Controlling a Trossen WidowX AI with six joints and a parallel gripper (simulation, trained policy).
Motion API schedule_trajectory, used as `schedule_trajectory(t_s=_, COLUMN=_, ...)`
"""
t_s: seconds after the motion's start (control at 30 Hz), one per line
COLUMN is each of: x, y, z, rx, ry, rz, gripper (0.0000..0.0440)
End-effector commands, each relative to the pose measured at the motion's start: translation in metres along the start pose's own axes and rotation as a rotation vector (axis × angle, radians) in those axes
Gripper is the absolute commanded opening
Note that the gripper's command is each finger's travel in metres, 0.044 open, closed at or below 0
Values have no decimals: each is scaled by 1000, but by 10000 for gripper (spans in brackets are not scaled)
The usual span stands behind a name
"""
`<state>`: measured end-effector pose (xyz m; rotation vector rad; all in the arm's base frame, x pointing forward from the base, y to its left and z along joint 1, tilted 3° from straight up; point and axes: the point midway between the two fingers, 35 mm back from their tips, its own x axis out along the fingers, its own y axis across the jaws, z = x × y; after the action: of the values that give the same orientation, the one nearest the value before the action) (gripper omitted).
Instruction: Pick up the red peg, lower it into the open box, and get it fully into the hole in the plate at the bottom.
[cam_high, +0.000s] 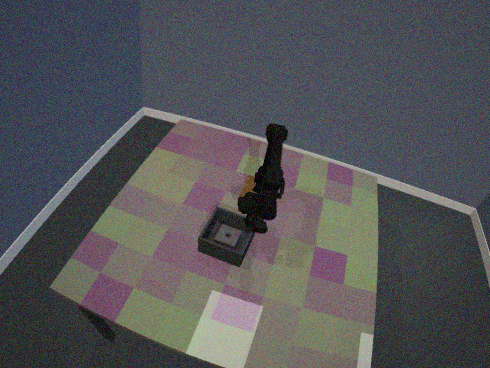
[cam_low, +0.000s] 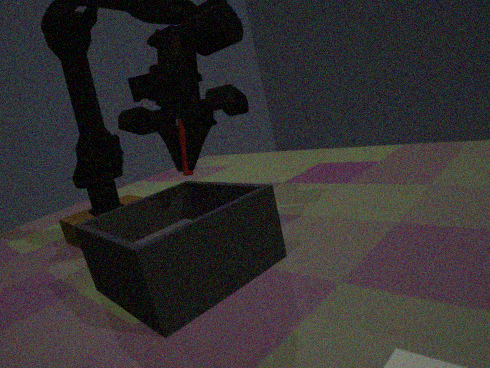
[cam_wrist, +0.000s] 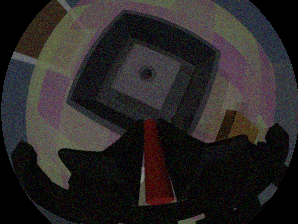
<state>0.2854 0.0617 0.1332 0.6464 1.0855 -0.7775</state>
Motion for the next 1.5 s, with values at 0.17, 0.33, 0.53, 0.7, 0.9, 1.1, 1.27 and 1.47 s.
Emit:
schedule_trajectory(t_s=0.17, x=25, y=4, z=36, rx=-3, ry=-11, rz=-6, gripper=0)
schedule_trajectory(t_s=0.33, x=41, y=3, z=48, rx=-31, ry=9, rz=-11, gripper=2)
schedule_trajectory(t_s=0.53, x=59, y=1, z=56, rx=-81, ry=43, rz=-12, gripper=0)
schedule_trajectory(t_s=0.7, x=74, y=-1, z=55, rx=-128, ry=78, rz=-9, gripper=0)
schedule_trajectory(t_s=0.9, x=89, y=-3, z=49, rx=-180, ry=130, rz=-13, gripper=75)
schedule_trajectory(t_s=1.1, x=95, y=-2, z=54, rx=-200, ry=157, rz=-11, gripper=171)
schedule_trajectory(t_s=1.27, x=90, y=9, z=67, rx=-212, ry=159, rz=16, gripper=237)
schedule_trajectory(t_s=1.47, x=84, y=24, z=84, rx=-205, ry=164, rz=50, gripper=381)
